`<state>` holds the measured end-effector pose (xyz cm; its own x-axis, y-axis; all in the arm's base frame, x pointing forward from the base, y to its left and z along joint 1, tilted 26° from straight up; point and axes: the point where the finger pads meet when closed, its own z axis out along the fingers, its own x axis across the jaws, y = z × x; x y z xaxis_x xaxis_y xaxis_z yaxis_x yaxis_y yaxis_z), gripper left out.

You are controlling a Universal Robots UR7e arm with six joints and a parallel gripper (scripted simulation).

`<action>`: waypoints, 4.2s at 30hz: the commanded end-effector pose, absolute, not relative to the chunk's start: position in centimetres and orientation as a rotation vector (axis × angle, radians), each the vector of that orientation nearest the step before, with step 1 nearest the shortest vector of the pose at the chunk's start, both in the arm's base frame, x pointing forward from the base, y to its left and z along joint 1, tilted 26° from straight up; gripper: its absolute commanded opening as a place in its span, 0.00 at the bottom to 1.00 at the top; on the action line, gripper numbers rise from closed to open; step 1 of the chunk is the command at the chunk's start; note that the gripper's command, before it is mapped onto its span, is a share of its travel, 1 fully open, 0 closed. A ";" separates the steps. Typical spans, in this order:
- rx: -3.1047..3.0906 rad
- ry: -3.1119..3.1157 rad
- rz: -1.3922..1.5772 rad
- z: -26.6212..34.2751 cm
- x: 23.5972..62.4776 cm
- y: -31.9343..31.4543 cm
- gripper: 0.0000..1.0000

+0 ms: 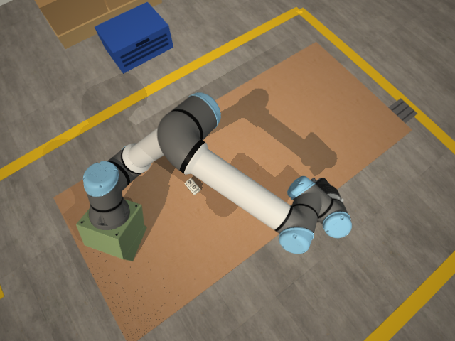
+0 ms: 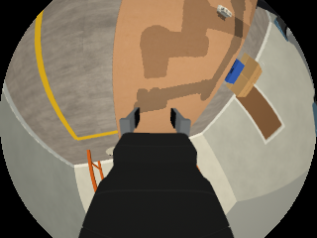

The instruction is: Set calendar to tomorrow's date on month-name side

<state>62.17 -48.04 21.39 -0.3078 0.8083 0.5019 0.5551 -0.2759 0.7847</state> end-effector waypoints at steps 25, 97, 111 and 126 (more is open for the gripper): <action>1.693 1.737 1.614 21.5 62.1 -47.7 1.00; 2.049 2.130 0.786 9.7 38.0 -9.8 1.00; 2.075 2.122 0.682 7.1 34.7 -6.9 1.00; 2.080 2.120 0.666 6.6 34.1 -6.5 1.00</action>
<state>34.22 -6.63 6.75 -0.0626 0.9712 0.2297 0.9274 -0.0284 0.3730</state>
